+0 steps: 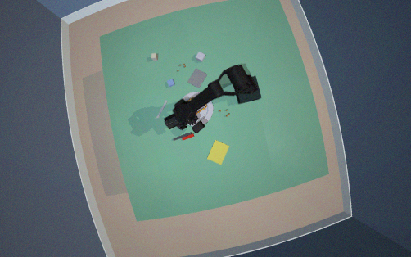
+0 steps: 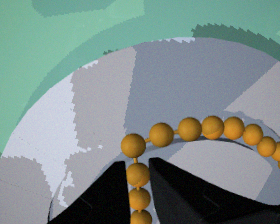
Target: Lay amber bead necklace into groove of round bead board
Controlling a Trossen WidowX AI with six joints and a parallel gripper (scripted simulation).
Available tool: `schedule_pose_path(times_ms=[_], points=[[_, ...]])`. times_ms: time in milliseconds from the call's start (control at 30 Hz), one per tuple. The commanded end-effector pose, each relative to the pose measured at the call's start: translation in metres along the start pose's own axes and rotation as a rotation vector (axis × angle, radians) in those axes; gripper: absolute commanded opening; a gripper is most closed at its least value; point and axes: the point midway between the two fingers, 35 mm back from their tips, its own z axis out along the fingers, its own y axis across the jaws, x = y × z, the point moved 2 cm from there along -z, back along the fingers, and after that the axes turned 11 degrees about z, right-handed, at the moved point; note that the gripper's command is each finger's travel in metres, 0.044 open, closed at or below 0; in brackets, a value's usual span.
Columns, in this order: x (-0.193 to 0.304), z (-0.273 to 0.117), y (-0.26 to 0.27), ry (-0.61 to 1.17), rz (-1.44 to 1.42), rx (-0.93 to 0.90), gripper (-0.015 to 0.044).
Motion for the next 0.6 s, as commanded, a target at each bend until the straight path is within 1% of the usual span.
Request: schedule_pose_path(times_ms=[0, 400, 567], points=[[0.001, -0.004, 0.0, 0.004, -0.003, -0.002, 0.0], [-0.003, -0.006, 0.013, 0.005, -0.004, -0.004, 0.0], [-0.003, 0.0, 0.013, 0.005, -0.004, -0.004, 0.0]])
